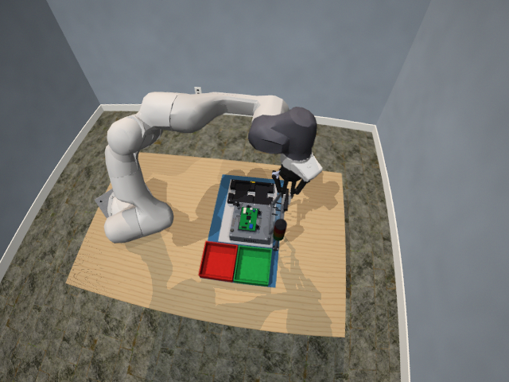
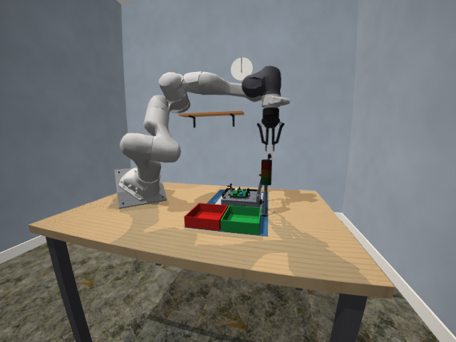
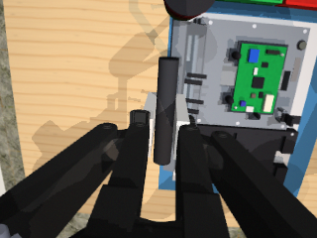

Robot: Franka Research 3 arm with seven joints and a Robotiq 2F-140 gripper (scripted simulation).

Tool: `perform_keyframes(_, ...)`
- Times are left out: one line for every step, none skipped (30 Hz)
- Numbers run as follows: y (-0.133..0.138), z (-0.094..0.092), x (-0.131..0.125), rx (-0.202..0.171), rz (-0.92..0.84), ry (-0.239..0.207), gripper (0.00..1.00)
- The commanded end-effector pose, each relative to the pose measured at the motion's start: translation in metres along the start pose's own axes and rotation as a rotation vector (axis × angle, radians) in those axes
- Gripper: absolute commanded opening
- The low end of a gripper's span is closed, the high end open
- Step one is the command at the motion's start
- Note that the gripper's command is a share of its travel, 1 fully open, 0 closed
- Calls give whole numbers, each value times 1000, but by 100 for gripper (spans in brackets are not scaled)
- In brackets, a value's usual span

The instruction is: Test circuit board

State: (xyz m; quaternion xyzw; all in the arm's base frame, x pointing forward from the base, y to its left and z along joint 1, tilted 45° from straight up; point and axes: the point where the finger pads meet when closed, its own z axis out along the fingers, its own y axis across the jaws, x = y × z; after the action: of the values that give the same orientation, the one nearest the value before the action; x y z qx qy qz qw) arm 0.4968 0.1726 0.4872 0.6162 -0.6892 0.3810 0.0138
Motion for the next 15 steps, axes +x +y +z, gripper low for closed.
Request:
perform_keyframes(0,0,-1,2,-2,-2,0)
perform_keyframes(0,0,-1,2,-2,-2,0)
perform_keyframes(0,0,-1,2,-2,-2,0)
perform_keyframes(1,0,-1,2,-2,-2,0)
perform_keyframes(1,0,-1,2,-2,-2,0)
perform_keyframes(1,0,-1,2,-2,-2,0)
perform_keyframes(2,0,-1,2,-2,-3,0)
perform_keyframes(2,0,-1,2,-2,-3,0)
perform_keyframes(2,0,-1,2,-2,-3,0)
perform_keyframes(2,0,-1,2,-2,-3,0)
perform_keyframes(2,0,-1,2,-2,-3,0)
perform_keyframes(3,0,-1,2,-2,-3,0)
perform_keyframes(3,0,-1,2,-2,-3,0)
perform_keyframes(4,-1,-1,2,-2,-3,0)
perform_keyframes(5,-1,-1,2,-2,-3,0)
